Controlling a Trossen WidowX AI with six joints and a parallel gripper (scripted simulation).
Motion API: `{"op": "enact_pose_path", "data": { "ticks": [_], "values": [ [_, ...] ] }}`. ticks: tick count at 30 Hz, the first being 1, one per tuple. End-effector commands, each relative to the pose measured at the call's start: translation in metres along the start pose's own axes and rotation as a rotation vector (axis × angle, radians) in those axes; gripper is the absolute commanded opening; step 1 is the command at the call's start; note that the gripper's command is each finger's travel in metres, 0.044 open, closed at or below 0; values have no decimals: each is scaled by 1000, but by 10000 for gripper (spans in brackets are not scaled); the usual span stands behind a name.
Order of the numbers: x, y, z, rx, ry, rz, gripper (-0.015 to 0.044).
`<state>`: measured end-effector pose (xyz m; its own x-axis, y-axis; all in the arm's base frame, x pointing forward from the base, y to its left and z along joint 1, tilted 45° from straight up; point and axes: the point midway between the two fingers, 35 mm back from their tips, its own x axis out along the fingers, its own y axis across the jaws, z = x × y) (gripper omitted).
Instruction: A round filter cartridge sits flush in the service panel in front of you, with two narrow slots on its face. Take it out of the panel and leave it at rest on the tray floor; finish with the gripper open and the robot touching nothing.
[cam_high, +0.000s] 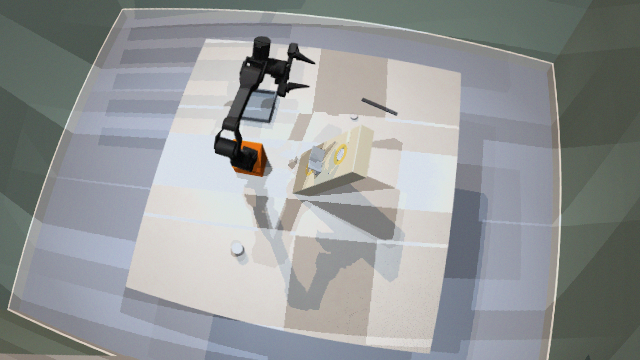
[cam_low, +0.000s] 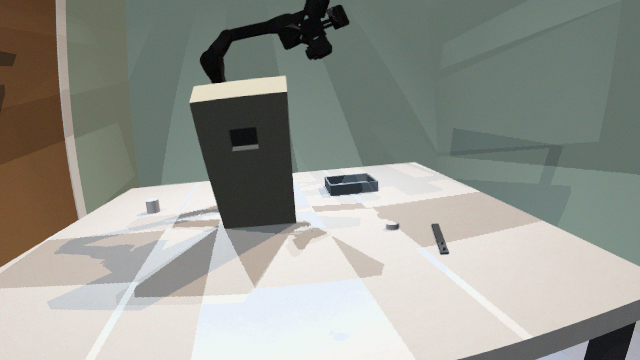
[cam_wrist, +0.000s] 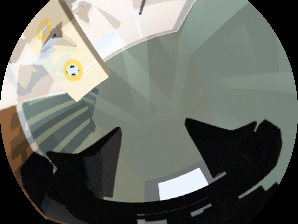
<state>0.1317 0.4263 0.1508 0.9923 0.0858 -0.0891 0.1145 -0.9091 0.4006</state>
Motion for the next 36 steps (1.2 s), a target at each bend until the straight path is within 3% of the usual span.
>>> {"op": "enact_pose_path", "data": {
  "ticks": [1,11,27,36],
  "values": [
    [2,2,0,17,-4,2,374],
    [78,108,29,867,-166,180,111],
    [107,218,87,1767,-168,504,111],
    [107,219,88,1778,-167,509,111]
  ]
}}
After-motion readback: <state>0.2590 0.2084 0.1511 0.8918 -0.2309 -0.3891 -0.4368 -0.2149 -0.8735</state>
